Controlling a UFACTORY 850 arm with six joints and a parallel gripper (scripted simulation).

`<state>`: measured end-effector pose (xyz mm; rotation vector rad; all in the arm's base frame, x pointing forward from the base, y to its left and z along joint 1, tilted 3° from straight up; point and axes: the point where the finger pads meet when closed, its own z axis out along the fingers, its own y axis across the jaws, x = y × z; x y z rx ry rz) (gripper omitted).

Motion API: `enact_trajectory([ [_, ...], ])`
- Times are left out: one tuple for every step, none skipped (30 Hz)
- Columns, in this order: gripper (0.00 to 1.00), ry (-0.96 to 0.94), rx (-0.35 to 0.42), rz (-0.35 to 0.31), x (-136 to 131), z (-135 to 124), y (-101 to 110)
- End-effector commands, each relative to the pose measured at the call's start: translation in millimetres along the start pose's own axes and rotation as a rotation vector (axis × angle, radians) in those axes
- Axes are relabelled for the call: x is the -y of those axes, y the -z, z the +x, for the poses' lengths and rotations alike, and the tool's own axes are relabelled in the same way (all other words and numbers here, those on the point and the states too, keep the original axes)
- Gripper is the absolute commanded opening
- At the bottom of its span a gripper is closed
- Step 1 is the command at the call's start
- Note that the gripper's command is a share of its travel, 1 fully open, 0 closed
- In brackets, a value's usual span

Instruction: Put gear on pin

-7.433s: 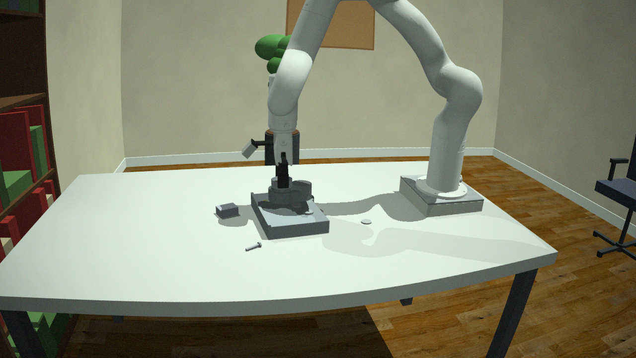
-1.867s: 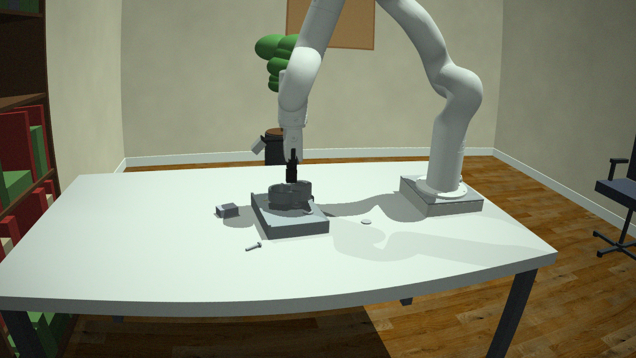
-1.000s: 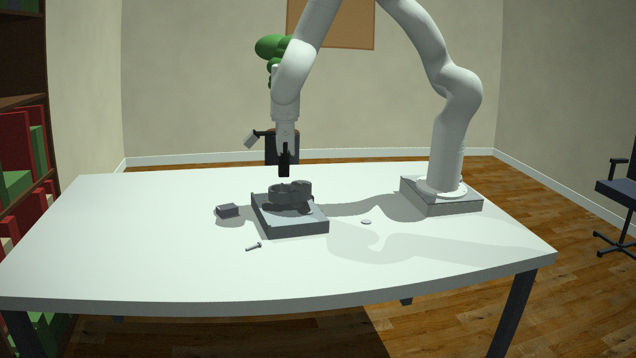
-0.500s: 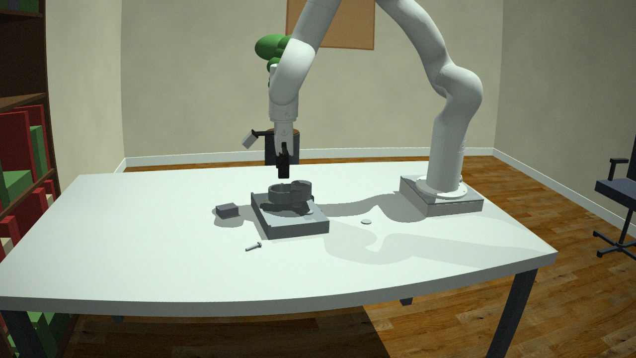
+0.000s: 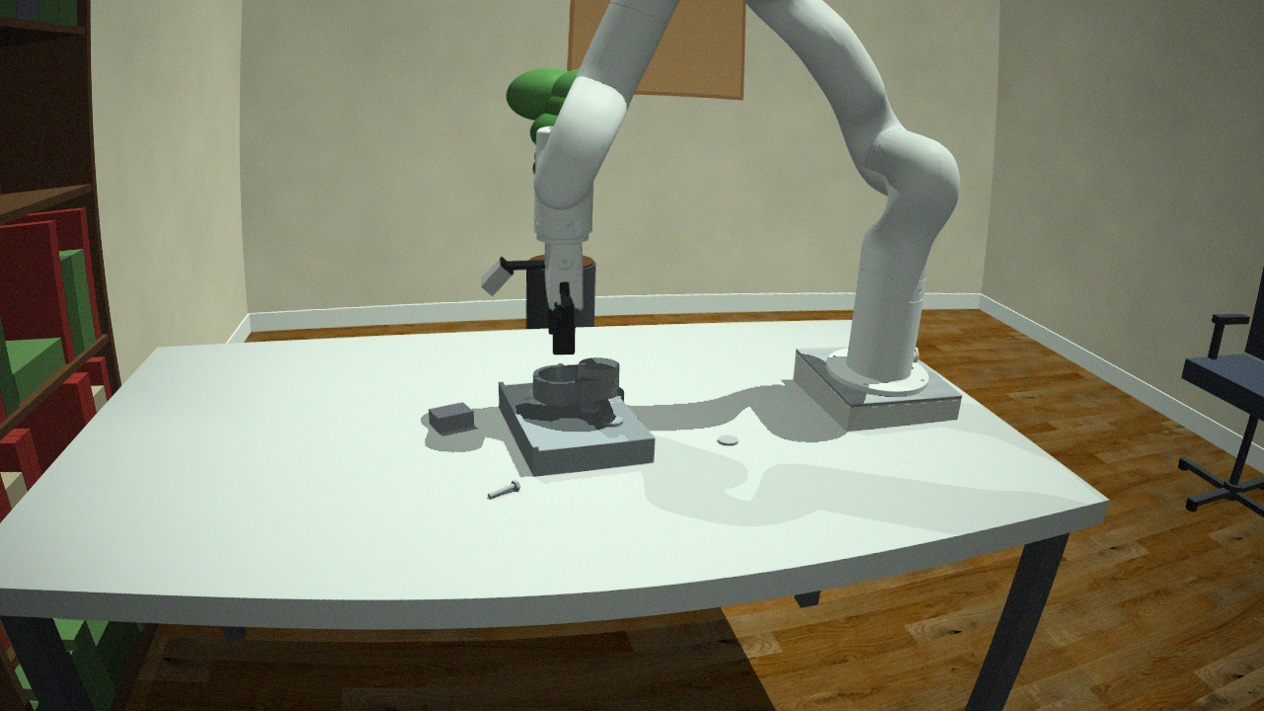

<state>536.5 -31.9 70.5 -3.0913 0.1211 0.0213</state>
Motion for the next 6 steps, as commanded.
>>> enact_trajectory([
  [1.0,0.0,-0.002,0.0,0.0,0.9,0.8],
  [1.0,0.0,-0.002,0.0,0.0,0.9,0.8],
  [1.0,0.0,-0.002,0.0,0.0,0.9,0.8],
  [1.0,0.0,-0.002,0.0,0.0,0.9,0.8],
  [1.0,0.0,-0.002,0.0,0.0,0.9,0.8],
  [1.0,0.0,-0.002,0.0,0.0,0.9,0.8],
])
